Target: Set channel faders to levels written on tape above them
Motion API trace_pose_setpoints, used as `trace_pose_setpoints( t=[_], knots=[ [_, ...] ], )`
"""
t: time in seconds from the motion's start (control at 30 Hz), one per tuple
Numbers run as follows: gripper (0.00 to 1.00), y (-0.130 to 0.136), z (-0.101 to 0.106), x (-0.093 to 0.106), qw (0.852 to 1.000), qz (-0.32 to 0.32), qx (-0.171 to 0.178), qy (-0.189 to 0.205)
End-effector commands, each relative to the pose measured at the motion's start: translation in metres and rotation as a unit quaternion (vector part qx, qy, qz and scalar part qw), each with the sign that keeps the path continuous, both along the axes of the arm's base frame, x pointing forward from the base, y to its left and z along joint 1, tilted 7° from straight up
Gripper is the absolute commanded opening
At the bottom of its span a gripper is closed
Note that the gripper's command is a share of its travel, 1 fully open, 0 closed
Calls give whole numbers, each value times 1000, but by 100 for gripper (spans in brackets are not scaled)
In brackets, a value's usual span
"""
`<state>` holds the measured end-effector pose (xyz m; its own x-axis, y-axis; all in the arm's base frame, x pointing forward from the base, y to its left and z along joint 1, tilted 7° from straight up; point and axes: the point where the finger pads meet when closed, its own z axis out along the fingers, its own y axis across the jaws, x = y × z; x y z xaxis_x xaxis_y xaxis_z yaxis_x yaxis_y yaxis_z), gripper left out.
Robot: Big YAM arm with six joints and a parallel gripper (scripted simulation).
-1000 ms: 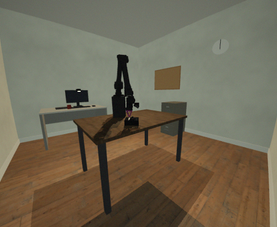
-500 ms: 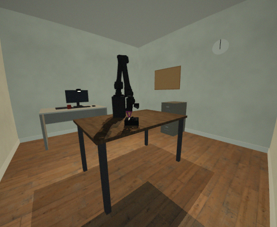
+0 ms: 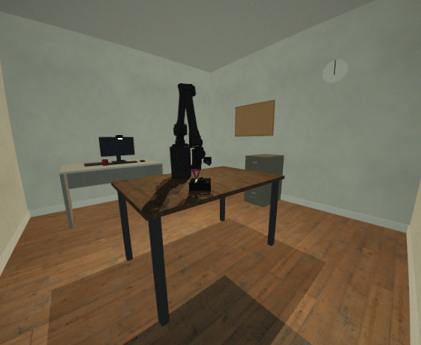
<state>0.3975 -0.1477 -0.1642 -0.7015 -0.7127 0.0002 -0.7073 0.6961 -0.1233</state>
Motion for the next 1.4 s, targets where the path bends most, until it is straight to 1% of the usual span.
trace_pose_setpoints(
  t=[0.0,1.0,1.37],
  knots=[
    [0,-7,2,12,1000,4,-3,-13],
    [0,-7,2,12,1000,4,-3,-13],
    [0,-8,3,6,1000,5,-3,-13]
  ],
)
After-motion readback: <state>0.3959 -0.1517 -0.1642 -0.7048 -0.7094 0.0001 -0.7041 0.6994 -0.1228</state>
